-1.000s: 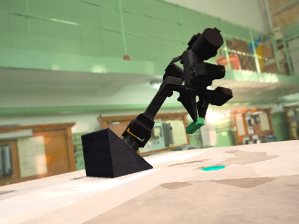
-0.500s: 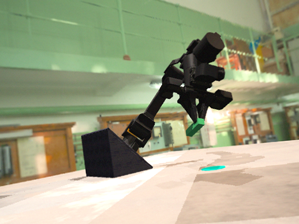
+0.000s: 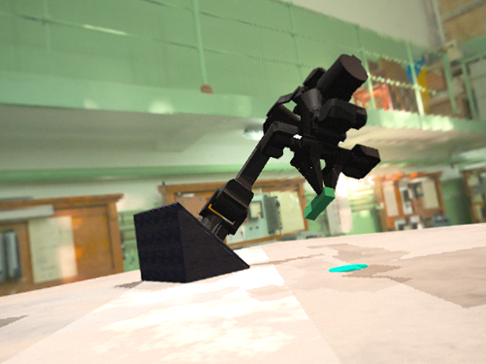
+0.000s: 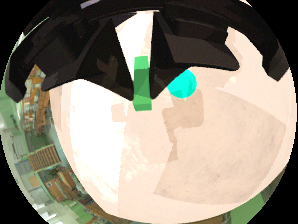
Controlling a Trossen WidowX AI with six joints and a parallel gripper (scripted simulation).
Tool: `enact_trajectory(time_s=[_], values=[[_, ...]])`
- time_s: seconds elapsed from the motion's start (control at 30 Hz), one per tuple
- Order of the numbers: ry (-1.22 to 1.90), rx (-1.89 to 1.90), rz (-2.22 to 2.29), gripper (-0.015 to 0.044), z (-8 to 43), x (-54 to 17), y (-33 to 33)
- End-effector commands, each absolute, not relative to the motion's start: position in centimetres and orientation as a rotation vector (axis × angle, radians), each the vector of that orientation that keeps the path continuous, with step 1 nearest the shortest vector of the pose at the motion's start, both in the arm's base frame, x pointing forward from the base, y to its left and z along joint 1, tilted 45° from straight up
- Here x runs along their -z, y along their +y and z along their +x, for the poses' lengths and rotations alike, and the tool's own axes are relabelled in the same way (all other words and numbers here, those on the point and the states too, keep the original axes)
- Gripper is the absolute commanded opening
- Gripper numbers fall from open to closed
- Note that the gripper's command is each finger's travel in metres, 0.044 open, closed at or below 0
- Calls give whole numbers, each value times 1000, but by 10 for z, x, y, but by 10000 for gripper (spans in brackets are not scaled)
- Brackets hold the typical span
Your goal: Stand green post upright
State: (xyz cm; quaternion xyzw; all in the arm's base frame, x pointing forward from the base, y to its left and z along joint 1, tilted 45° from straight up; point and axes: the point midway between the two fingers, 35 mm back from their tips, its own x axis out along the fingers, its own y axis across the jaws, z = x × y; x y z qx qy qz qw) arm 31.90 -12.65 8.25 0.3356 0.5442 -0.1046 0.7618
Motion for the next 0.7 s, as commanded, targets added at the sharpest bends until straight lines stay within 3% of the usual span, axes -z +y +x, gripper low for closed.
enact_trajectory(time_s=[0.0,0.67], values=[[1163,250,719,23,319,-81,-124],[1054,323,688,23,321,-80,-124]])
